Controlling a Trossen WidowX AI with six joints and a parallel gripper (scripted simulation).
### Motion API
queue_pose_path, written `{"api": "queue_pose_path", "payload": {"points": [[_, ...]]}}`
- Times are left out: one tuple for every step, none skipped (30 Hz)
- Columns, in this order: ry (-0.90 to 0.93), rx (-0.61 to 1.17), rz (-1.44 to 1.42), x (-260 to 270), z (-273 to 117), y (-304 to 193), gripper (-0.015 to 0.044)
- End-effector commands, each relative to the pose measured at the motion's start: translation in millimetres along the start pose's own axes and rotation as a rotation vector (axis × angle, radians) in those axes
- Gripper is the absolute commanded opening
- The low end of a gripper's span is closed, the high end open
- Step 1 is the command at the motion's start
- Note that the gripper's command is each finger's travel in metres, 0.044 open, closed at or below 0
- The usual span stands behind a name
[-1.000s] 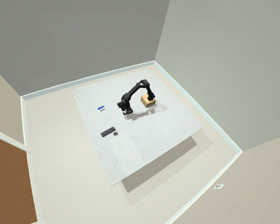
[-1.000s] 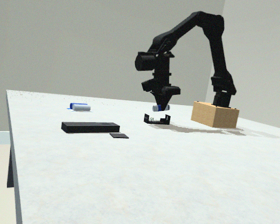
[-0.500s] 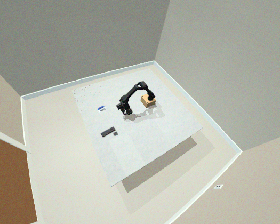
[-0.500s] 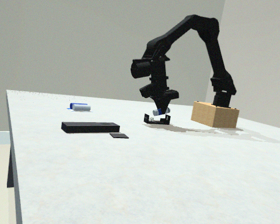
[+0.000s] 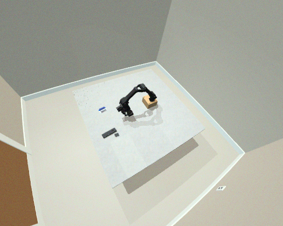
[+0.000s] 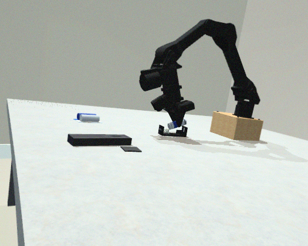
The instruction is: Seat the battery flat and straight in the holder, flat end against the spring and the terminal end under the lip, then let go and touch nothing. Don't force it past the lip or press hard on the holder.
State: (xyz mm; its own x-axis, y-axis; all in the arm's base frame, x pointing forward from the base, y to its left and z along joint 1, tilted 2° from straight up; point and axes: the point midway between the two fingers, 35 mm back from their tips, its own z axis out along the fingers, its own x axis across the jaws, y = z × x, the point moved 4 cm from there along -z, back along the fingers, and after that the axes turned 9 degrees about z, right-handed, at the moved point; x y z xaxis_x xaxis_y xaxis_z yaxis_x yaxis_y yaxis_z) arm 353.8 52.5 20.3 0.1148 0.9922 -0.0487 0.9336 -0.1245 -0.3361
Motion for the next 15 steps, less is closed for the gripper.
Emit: {"api": "queue_pose_path", "payload": {"points": [[0.000,0.024,-0.004,0.7,1.2,2.1,0.0084],[-0.001,0.029,-0.004,0.8,1.5,2.6,0.0084],[-0.002,0.034,-0.004,0.9,1.7,3.1,0.0084],[-0.003,0.040,-0.004,1.0,2.0,3.6,0.0084],[-0.004,0.045,-0.004,1.1,2.3,4.1,0.0084],[-0.005,0.051,-0.004,1.2,2.5,4.6,0.0084],[-0.006,0.056,-0.004,1.3,2.8,5.1,0.0084],[-0.007,0.061,-0.004,1.3,3.1,5.6,0.0084],[-0.008,0.067,-0.004,1.4,3.3,6.1,0.0084],[-0.009,0.072,-0.004,1.5,3.6,6.6,0.0084],[-0.010,0.078,-0.004,1.6,3.9,7.1,0.0084],[-0.011,0.083,-0.004,1.7,4.2,7.6,0.0084],[-0.012,0.088,-0.004,1.8,4.5,8.1,0.0084],[-0.013,0.094,-0.004,1.8,4.7,8.5,0.0084],[-0.014,0.099,-0.004,1.9,5.0,9.0,0.0084]]}}
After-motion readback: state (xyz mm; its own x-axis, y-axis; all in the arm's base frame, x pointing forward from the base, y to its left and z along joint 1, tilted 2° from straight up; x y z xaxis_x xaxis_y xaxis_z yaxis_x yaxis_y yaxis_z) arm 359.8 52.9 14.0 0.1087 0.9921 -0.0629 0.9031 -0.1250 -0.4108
